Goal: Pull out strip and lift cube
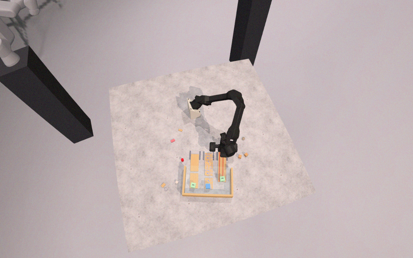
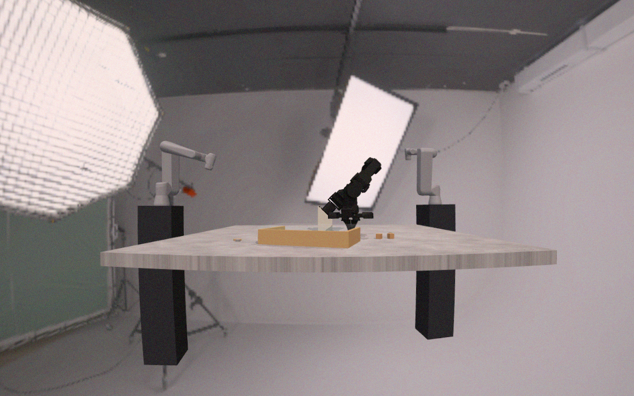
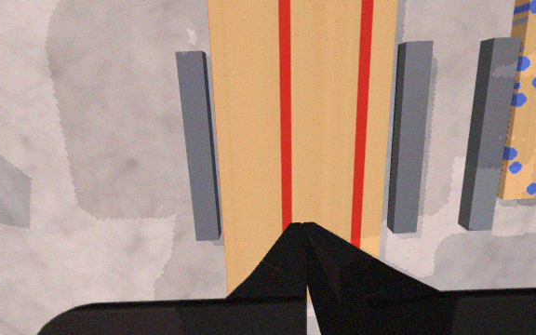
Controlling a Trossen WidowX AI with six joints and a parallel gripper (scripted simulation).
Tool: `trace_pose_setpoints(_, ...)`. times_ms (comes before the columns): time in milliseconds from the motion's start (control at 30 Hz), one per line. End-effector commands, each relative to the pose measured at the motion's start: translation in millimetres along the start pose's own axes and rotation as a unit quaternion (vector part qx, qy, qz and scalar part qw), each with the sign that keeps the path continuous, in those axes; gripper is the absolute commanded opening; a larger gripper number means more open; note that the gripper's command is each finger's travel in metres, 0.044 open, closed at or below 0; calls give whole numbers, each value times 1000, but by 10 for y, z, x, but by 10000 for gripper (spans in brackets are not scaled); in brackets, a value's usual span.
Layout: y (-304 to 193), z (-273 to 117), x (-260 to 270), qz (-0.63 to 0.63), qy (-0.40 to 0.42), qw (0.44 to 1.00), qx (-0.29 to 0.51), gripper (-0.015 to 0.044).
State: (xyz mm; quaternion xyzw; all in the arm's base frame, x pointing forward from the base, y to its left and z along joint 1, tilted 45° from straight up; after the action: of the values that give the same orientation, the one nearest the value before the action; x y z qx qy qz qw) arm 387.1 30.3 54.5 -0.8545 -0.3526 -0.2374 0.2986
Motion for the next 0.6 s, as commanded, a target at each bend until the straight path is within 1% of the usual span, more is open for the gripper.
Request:
trace_pose_setpoints(0, -99, 58, -50, 5, -6, 1000, 8, 0)
trace_pose_setpoints(567, -349, 56, -121, 5, -6, 1000, 9, 0)
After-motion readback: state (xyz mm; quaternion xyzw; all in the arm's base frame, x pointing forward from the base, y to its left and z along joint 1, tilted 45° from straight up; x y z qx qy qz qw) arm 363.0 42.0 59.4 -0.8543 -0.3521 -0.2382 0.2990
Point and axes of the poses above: the point midway between the two fingers, 35 mm back from their tips, its own z axis out along the fingers, its own x axis across the jaws, y = z × x, the point moved 1 cm from there along -z, back along the fingers, and after that the axes turned 15 degrees about z, right-handed, at the moved point
